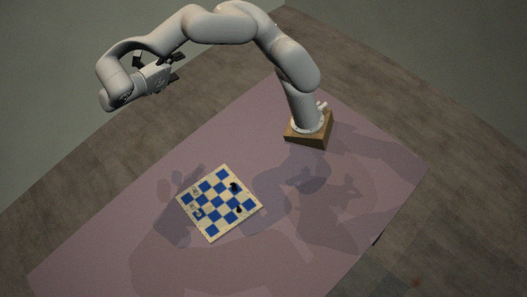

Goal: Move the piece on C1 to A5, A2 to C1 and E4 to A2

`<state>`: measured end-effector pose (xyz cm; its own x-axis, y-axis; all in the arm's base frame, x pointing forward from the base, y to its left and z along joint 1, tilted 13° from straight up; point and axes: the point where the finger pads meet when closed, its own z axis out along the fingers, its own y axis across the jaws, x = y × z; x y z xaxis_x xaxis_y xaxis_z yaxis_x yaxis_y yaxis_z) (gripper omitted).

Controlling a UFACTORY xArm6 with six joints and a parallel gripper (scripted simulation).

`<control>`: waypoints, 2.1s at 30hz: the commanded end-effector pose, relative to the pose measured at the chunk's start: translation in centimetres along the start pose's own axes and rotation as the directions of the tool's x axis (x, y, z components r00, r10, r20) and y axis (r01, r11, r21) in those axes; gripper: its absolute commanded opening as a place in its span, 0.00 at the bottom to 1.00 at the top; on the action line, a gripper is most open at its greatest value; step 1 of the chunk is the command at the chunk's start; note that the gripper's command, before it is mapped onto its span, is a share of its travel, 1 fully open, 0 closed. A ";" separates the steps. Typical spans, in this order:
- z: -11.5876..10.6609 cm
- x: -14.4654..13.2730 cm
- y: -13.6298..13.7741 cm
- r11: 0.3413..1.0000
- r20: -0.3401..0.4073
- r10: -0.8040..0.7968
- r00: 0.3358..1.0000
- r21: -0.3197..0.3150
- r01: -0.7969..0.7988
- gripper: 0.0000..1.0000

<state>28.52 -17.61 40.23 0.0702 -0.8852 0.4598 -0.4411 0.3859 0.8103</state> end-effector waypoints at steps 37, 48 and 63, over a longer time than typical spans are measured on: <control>-16.2 -33.0 -16.1 0.788 -0.593 0.564 0.575 0.595 -0.159 1.00; -14.9 -43.7 -18.0 0.632 -0.555 0.712 0.429 0.774 -0.046 1.00; -10.8 -54.4 -19.5 0.411 -0.432 0.842 0.322 0.902 0.133 1.00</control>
<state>42.94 25.28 3.50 0.0527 0.1504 0.9872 -0.9786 -0.1893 0.0810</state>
